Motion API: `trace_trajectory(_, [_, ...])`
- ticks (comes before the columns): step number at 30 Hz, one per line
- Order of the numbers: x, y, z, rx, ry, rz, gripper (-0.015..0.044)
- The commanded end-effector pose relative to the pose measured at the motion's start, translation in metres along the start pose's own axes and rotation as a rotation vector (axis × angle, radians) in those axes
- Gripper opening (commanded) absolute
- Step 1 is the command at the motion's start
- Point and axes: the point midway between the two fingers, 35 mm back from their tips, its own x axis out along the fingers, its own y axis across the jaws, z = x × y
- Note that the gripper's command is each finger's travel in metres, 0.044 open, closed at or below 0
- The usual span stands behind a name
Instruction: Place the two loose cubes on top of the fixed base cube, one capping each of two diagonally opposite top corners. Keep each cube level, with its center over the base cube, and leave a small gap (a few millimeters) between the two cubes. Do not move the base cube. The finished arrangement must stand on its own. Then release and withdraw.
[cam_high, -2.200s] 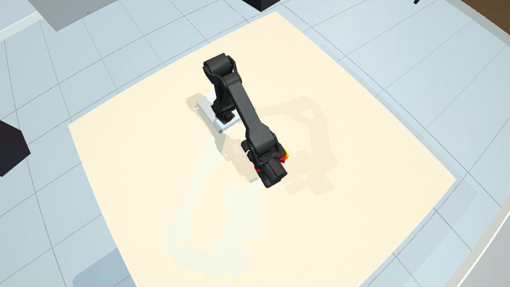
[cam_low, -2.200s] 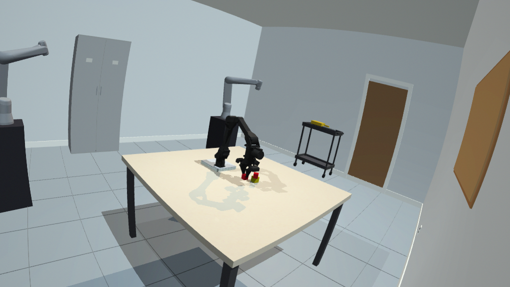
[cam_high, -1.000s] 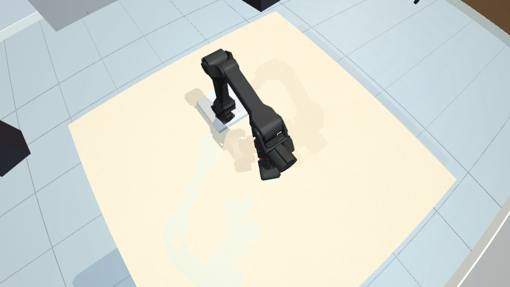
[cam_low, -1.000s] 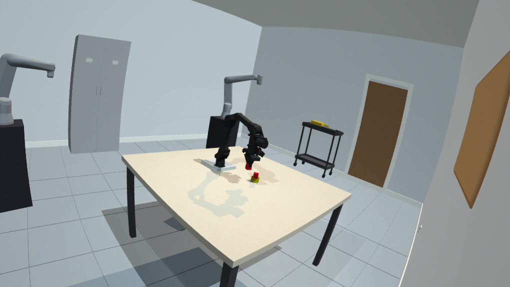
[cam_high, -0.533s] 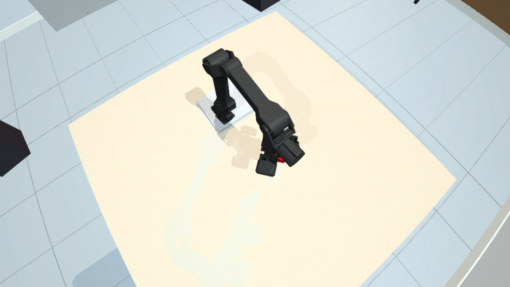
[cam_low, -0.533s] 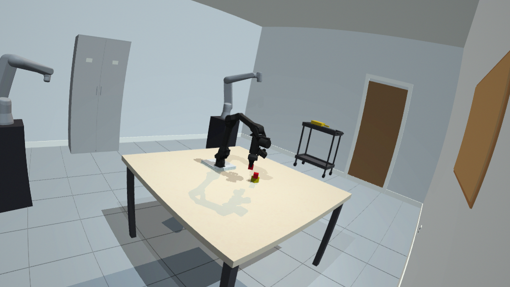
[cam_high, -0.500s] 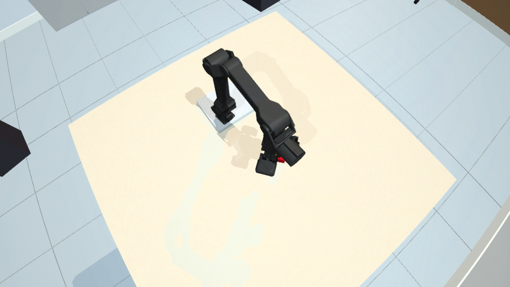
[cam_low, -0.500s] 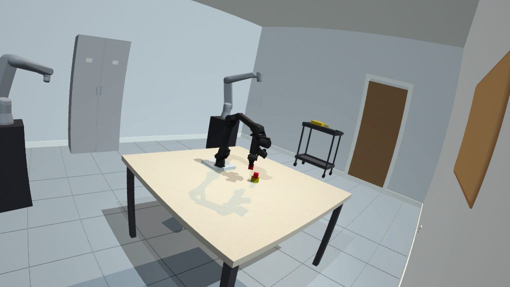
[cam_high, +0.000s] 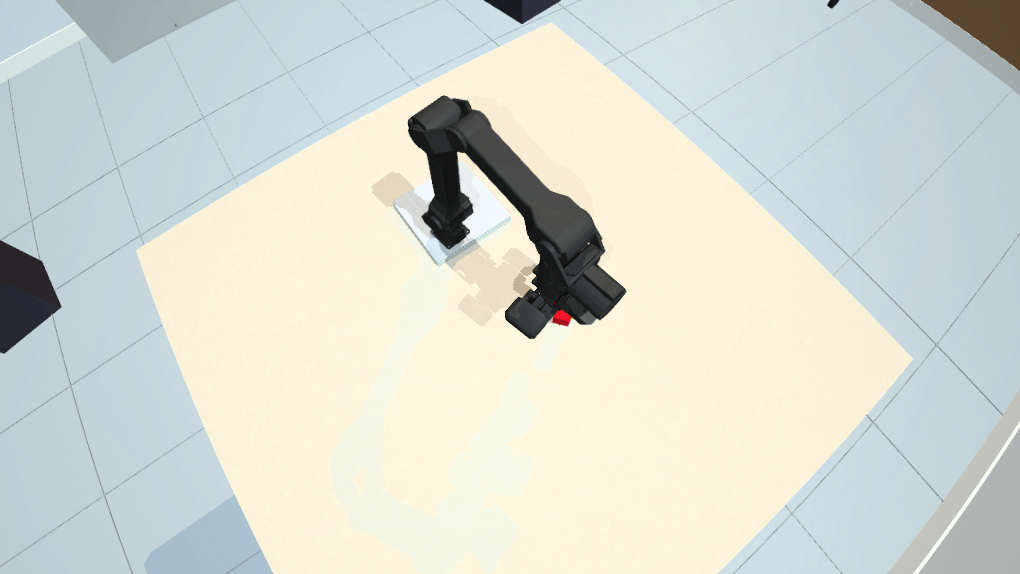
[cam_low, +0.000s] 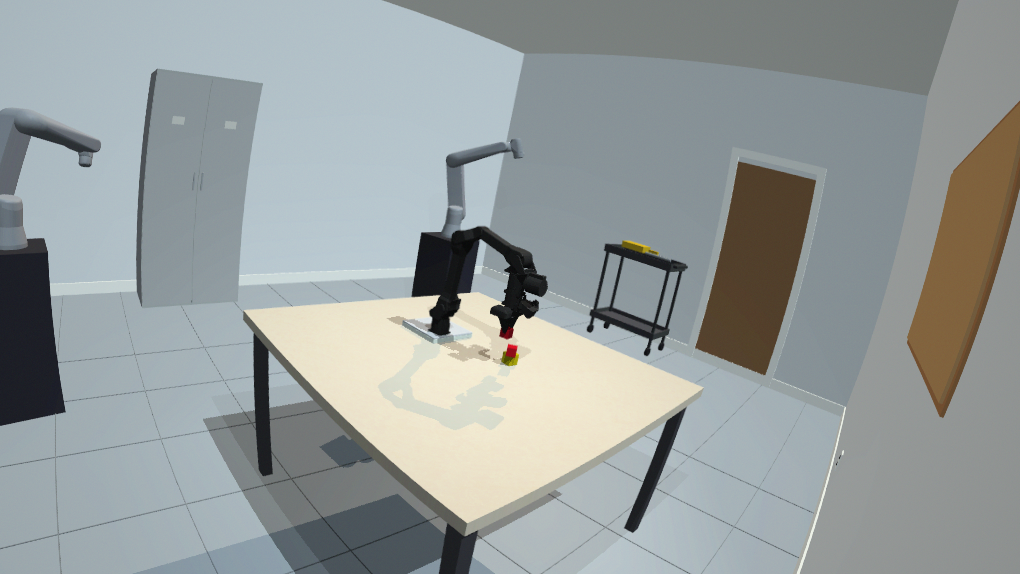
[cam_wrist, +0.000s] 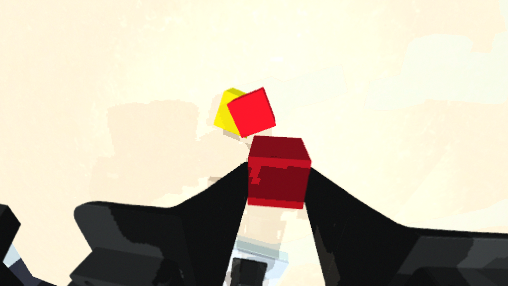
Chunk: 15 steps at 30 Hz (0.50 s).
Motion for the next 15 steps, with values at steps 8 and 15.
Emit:
trace_trajectory(8, [0.001, 0.017, 0.003, 0.315, -0.001, 0.0, 0.0105])
trace_trajectory(15, [0.001, 0.028, 0.004, 0.519, -0.001, 0.001, 0.0105])
